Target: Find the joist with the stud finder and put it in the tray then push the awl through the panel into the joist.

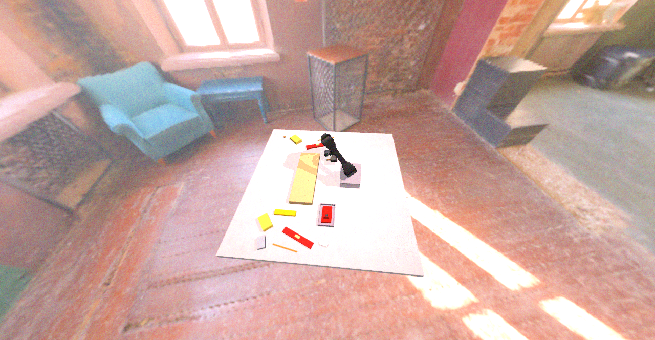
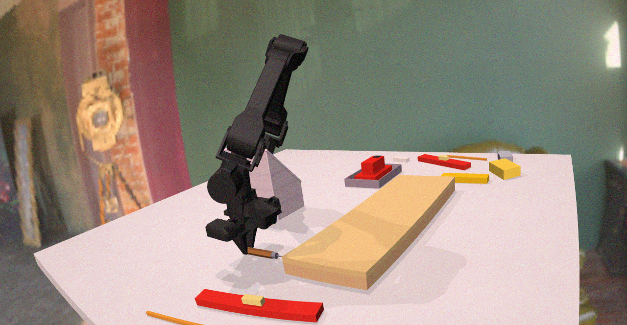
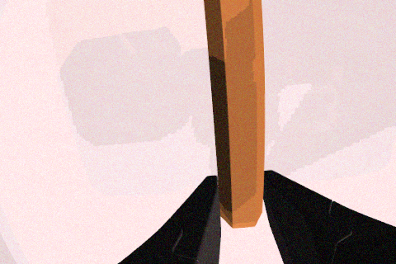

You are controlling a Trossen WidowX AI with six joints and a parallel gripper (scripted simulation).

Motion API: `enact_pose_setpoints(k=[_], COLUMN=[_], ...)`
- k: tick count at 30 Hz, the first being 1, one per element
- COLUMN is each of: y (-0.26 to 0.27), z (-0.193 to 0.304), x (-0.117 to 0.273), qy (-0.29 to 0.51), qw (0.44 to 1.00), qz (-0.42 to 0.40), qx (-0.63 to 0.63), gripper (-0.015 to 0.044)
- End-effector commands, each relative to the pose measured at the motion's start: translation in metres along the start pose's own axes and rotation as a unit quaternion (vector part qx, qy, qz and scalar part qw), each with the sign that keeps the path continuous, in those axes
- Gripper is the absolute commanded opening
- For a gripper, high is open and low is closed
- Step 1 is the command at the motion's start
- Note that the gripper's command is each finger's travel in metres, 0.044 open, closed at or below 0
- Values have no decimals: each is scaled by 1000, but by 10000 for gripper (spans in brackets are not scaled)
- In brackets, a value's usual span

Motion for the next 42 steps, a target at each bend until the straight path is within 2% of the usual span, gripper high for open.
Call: enact_pose_setpoints(k=[1, 4, 19, 24, 33, 42], y=[0, -1, -3, -1, 8, 26], z=[0, 0, 9, 8, -15, -44], x=[0, 4, 118, 123, 124, 131], qy=[-1, -1, 0, 7, 125, 258], qw=[1000, 1000, 1000, 1000, 967, 867], qz=[-1, 0, 2, 11, 148, 288], qx=[-2, -2, -3, 7, 167, 313], gripper=[39, 0, 0, 0, 0, 0])
Point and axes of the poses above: the point midway between the two fingers, 35 mm back from their tips, its own x axis back along the fingers, its own y axis across the jaws, z = x × y, the point moved 8 cm from there along x, back along the fingers, and after that the axes turned 4 degrees about -x, right-handed, at the moved point
